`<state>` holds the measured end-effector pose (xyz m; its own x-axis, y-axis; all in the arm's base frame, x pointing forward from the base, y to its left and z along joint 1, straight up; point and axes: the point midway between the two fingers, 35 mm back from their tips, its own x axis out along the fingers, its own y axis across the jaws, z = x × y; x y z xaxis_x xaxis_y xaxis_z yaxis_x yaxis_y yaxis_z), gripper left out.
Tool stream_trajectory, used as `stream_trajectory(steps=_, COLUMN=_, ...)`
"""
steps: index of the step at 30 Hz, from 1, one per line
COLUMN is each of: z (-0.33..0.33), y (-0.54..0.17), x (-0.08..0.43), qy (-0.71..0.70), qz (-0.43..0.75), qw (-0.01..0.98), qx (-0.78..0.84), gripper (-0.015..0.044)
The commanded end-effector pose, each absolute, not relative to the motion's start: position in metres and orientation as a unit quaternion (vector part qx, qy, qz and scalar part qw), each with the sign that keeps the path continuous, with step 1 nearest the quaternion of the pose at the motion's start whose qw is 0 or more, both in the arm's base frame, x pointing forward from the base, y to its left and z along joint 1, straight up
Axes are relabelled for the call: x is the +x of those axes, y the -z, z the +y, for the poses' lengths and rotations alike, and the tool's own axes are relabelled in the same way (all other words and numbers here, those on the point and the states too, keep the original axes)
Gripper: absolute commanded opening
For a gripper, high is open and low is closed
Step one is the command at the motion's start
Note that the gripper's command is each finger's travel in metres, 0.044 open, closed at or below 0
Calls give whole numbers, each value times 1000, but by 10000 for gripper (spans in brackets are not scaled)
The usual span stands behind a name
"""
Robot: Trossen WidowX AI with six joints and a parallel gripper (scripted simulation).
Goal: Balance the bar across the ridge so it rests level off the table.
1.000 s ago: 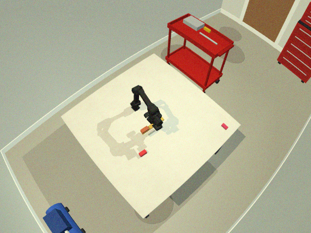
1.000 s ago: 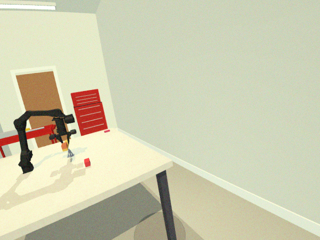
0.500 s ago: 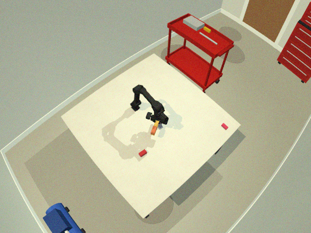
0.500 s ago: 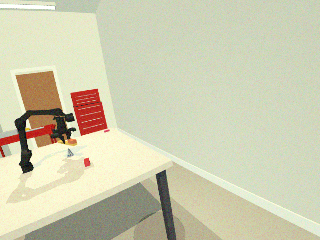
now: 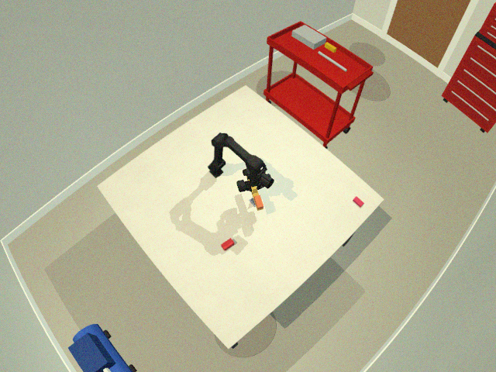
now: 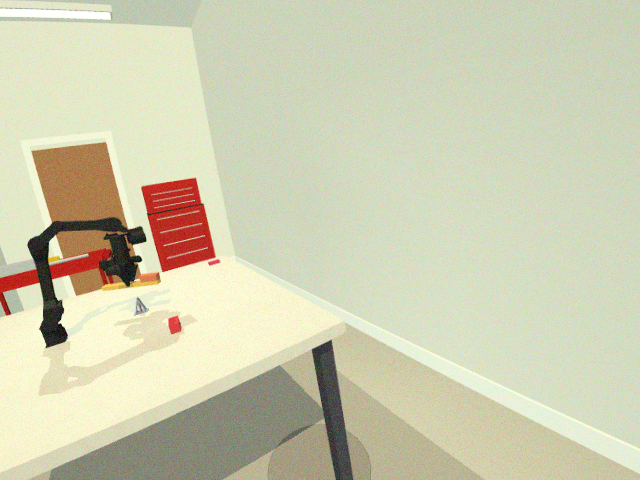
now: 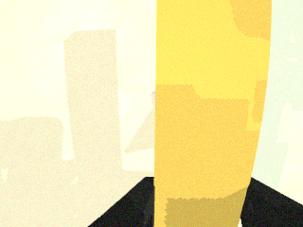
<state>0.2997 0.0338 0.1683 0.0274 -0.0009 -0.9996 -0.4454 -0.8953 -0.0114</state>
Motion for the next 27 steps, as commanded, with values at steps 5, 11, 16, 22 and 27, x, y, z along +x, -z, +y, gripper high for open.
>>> stream_trajectory(steps=5, z=46, y=-169, x=284, qy=-694, qz=50, qw=56, qx=-716, gripper=0)
stream_trajectory(steps=11, z=47, y=-165, x=283, qy=-695, qz=41, qw=46, qx=-716, gripper=0)
stream_trajectory(steps=16, z=46, y=-157, x=282, qy=-695, qz=40, qw=45, qx=-716, gripper=0)
stream_trajectory(steps=22, z=44, y=-148, x=282, qy=-695, qz=39, qw=43, qx=-717, gripper=0)
stream_trajectory(steps=27, z=42, y=-140, x=282, qy=-695, qz=38, qw=42, qx=-717, gripper=0)
